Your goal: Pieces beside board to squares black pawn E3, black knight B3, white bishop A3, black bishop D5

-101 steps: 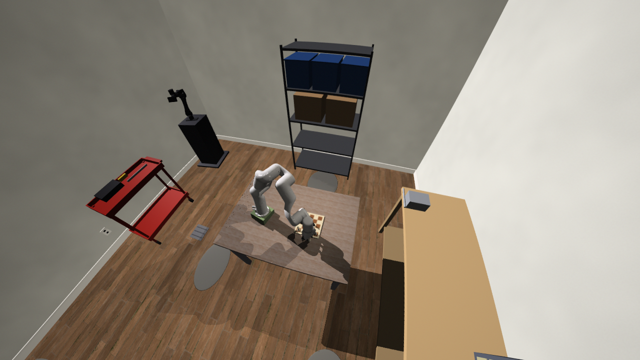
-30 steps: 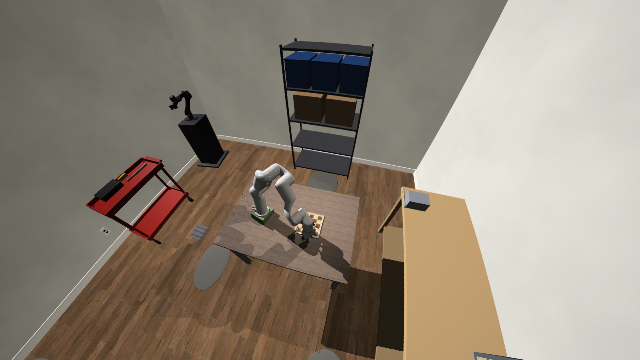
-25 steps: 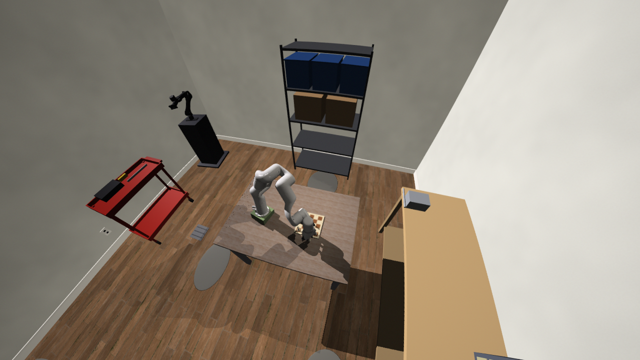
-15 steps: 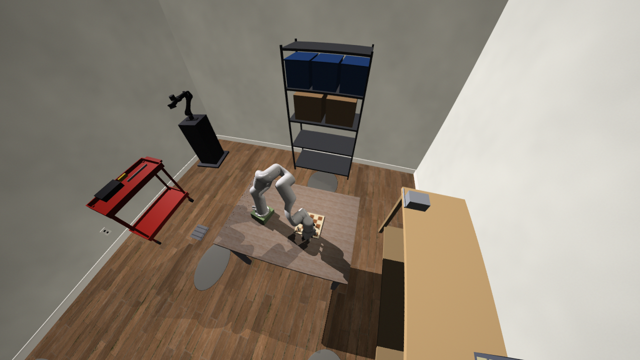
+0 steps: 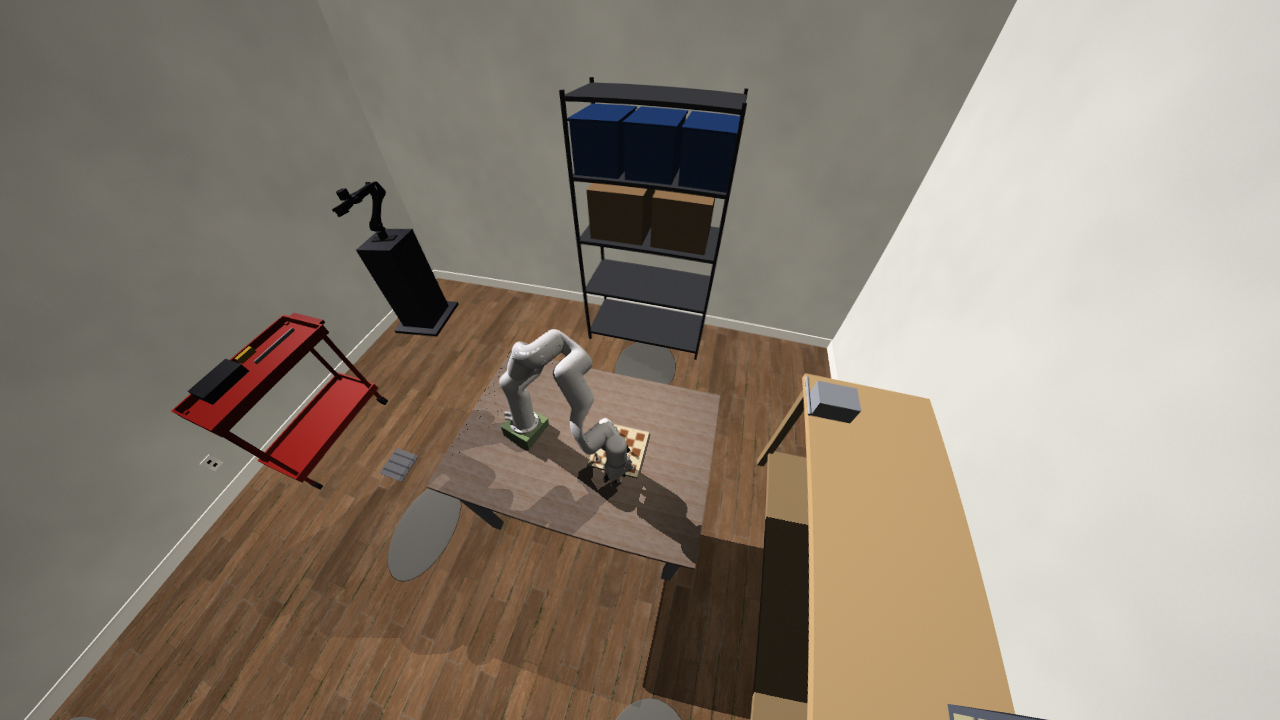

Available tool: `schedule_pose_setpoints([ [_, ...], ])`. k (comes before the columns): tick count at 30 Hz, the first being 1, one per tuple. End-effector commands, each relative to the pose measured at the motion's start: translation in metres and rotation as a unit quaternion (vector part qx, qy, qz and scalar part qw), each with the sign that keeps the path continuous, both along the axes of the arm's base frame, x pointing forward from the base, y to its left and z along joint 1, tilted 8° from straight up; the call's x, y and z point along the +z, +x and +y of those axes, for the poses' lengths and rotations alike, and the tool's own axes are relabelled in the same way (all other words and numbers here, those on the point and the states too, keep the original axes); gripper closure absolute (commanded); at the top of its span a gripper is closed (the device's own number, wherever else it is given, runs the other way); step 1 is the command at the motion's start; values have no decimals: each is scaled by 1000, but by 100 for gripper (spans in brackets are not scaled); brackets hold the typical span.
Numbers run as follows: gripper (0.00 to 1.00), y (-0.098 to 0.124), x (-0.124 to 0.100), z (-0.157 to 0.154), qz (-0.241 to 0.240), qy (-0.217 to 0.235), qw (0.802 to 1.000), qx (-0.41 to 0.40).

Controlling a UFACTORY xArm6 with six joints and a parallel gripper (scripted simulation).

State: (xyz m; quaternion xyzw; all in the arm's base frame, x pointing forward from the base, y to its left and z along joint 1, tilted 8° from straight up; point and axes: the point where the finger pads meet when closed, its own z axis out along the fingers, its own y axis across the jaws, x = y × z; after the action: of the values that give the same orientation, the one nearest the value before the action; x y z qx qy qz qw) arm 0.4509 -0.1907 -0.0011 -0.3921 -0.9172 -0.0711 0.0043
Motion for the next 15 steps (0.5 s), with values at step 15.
schedule_pose_setpoints([
  [15, 63, 3, -21, 2, -2, -1, 1000, 0],
])
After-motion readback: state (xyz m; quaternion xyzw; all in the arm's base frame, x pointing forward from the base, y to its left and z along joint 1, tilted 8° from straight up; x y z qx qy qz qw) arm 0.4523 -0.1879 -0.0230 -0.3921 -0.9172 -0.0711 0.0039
